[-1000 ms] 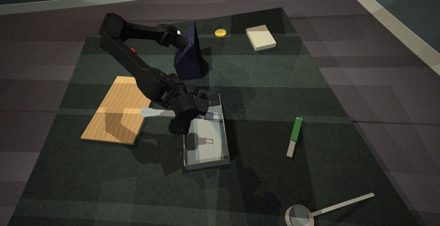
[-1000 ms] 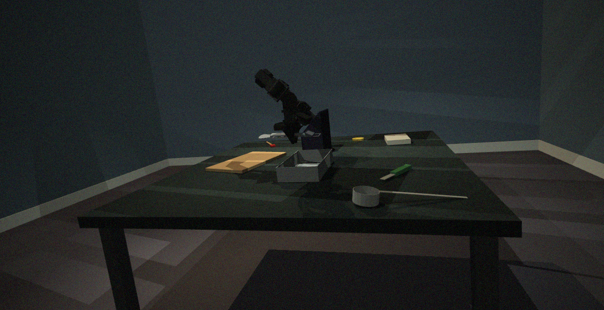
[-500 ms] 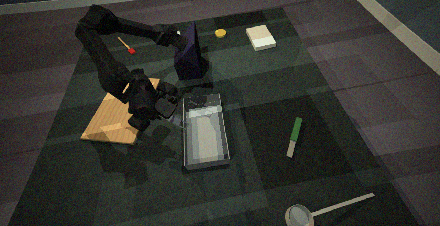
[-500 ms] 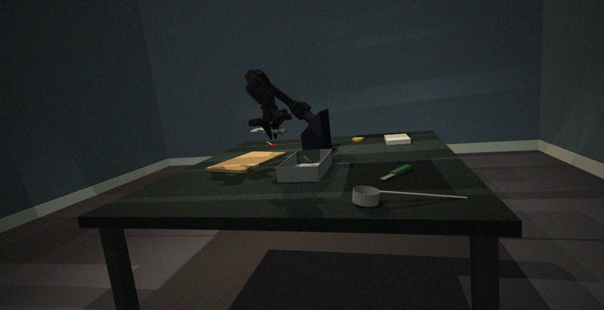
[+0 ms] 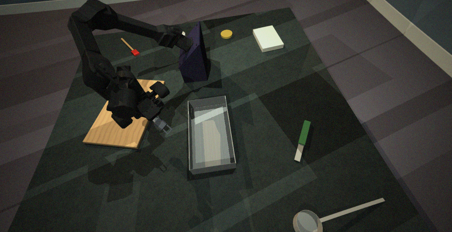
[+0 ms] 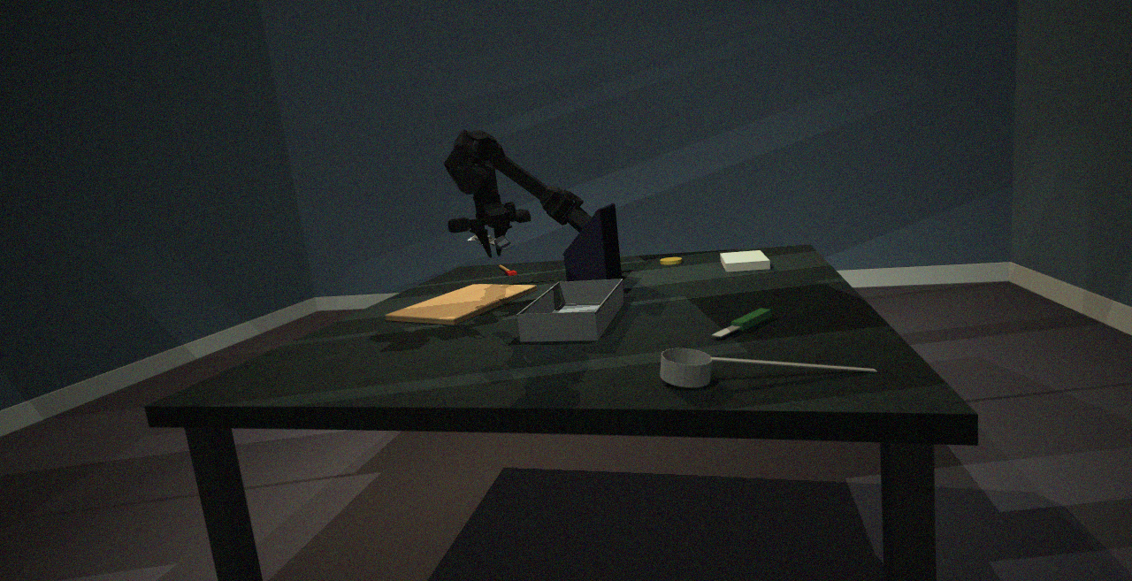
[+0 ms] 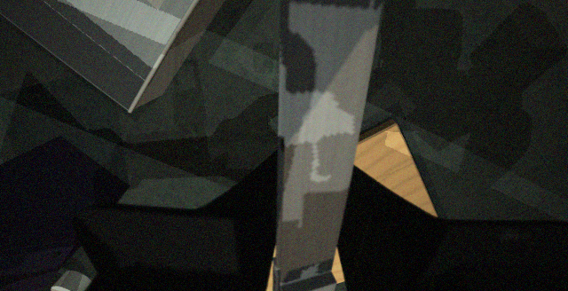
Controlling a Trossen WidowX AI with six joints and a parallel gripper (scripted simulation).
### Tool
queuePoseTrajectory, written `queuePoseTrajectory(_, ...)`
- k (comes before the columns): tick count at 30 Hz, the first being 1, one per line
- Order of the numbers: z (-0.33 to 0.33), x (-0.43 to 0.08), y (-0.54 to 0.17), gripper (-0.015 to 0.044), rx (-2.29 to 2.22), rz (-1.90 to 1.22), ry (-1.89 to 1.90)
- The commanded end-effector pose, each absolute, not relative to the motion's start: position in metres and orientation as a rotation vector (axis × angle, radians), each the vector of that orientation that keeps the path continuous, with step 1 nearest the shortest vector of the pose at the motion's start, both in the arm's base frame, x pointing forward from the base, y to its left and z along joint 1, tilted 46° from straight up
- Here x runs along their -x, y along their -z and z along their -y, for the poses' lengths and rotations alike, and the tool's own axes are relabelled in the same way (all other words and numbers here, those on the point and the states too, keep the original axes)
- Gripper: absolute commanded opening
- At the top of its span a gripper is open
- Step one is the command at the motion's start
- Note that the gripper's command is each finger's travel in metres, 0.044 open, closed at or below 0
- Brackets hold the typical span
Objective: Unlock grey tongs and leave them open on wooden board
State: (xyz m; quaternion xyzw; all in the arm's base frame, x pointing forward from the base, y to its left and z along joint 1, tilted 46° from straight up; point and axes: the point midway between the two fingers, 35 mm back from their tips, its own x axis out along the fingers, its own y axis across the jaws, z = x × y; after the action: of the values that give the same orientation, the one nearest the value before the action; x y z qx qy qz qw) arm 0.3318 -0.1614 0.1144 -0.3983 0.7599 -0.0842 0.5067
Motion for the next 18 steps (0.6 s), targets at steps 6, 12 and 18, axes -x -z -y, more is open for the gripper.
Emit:
queuePoseTrajectory(6,0.189,-0.303,-0.149,-0.0150,0.805,-1.763,0.372)
queuePoseTrajectory(12,0.207,-0.277,-0.172,-0.0150,0.697,-1.713,0.491)
queuePoseTrajectory(18,0.222,-0.249,-0.193,-0.0150,0.589,-1.656,0.613)
